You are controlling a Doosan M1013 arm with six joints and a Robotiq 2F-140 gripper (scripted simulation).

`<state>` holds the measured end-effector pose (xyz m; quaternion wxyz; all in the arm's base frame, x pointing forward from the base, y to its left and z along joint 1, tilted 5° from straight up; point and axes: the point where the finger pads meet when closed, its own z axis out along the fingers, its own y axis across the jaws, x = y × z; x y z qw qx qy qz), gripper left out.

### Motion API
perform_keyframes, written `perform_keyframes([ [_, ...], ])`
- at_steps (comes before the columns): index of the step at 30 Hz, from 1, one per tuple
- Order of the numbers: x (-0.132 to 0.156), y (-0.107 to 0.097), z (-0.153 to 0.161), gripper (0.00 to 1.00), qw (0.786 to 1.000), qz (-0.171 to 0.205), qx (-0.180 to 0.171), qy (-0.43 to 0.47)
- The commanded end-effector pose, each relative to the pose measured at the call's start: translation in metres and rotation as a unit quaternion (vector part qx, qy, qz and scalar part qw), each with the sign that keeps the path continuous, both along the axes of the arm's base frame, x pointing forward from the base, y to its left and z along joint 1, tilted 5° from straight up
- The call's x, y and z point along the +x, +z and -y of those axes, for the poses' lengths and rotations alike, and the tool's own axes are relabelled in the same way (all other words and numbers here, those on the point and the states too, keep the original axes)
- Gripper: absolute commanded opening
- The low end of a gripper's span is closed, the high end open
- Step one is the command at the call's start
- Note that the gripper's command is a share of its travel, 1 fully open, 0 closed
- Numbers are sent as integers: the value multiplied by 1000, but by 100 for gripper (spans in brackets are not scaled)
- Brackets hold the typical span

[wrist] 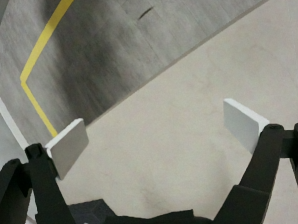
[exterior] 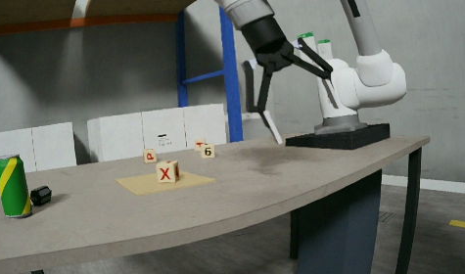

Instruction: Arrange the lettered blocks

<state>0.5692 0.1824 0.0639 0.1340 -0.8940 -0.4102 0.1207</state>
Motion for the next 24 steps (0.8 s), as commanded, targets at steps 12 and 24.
perform_keyframes([
  [12,0,1,0,100,1000,1,0,0],
  [24,24,39,26,100,997,20,-27,-64],
])
